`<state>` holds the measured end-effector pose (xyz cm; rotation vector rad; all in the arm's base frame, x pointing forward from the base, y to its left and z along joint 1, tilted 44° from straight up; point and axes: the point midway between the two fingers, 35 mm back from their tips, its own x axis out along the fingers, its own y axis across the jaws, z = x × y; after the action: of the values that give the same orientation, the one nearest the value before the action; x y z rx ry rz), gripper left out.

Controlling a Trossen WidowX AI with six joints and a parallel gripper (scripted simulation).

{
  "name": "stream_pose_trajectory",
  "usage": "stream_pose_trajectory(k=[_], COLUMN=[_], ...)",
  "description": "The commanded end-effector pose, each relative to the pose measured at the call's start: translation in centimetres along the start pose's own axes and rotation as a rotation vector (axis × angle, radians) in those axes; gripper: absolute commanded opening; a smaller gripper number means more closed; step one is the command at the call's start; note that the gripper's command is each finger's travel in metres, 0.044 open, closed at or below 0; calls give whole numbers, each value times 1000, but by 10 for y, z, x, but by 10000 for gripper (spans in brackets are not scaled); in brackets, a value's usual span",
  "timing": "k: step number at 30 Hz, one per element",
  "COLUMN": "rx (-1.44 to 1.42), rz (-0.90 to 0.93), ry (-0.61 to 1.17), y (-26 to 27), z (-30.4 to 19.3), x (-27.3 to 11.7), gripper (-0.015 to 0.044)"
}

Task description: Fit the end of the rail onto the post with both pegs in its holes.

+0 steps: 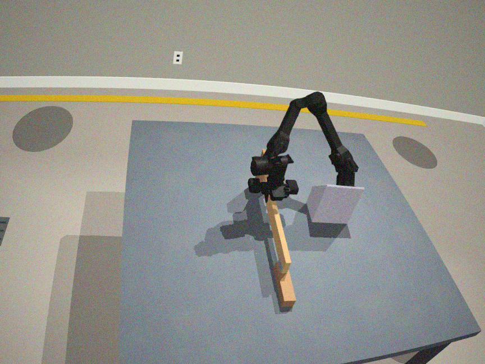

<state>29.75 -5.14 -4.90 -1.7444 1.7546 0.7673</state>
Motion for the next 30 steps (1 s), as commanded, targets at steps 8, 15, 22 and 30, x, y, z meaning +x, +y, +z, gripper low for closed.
stream_pose_trajectory(k=[8,15,22,30], rx=[0,0,0,0], rz=[-10,-10,-10,1], ry=[1,1,1,0], y=[-2,-2,-2,0], z=[-6,-8,-10,-9], x=[-3,-3,-3,0], gripper=[0,0,0,26])
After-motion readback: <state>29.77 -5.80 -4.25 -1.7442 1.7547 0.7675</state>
